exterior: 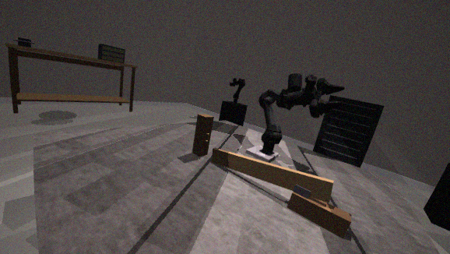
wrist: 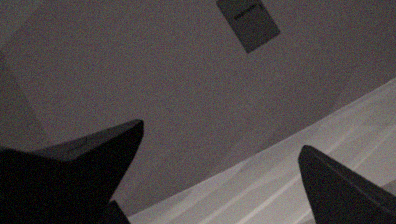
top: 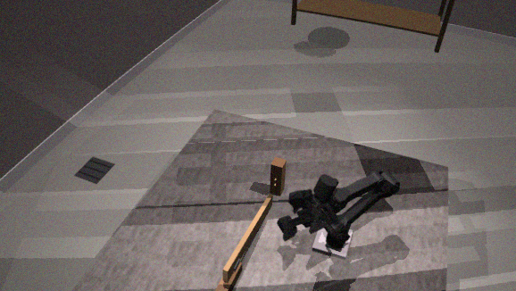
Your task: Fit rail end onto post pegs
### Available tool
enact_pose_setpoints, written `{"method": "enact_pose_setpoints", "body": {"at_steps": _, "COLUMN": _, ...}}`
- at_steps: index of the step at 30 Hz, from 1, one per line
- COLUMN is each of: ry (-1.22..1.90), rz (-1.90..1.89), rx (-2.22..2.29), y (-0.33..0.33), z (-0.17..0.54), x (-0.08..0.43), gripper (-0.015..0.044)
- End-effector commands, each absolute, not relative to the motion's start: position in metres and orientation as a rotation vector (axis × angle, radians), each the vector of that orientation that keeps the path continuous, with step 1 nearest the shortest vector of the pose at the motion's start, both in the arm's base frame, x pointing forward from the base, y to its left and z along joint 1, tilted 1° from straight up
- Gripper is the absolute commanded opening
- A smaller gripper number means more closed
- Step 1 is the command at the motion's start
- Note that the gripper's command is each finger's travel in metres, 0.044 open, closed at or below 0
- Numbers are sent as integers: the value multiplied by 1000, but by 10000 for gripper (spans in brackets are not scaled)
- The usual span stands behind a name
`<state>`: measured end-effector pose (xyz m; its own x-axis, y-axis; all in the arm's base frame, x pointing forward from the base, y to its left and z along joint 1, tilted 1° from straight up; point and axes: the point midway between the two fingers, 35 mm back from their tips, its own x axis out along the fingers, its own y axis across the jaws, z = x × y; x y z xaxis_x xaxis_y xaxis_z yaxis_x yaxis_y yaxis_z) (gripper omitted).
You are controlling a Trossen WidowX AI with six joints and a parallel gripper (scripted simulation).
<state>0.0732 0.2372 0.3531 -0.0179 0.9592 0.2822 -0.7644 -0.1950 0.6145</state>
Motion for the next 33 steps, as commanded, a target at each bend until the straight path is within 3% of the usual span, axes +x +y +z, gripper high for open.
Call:
{"method": "enact_pose_setpoints", "body": {"at_steps": 1, "ry": 278, "rz": 1312, "rx": 472, "y": 251, "z": 327, "x": 148, "gripper": 440}}
{"method": "enact_pose_setpoints", "body": {"at_steps": 18, "ry": 484, "rz": 849, "rx": -420, "y": 187, "z": 226, "x": 293, "gripper": 440}}
{"method": "enact_pose_setpoints", "body": {"at_steps": 33, "ry": 965, "rz": 990, "rx": -1126, "y": 59, "z": 143, "x": 325, "gripper": 440}}
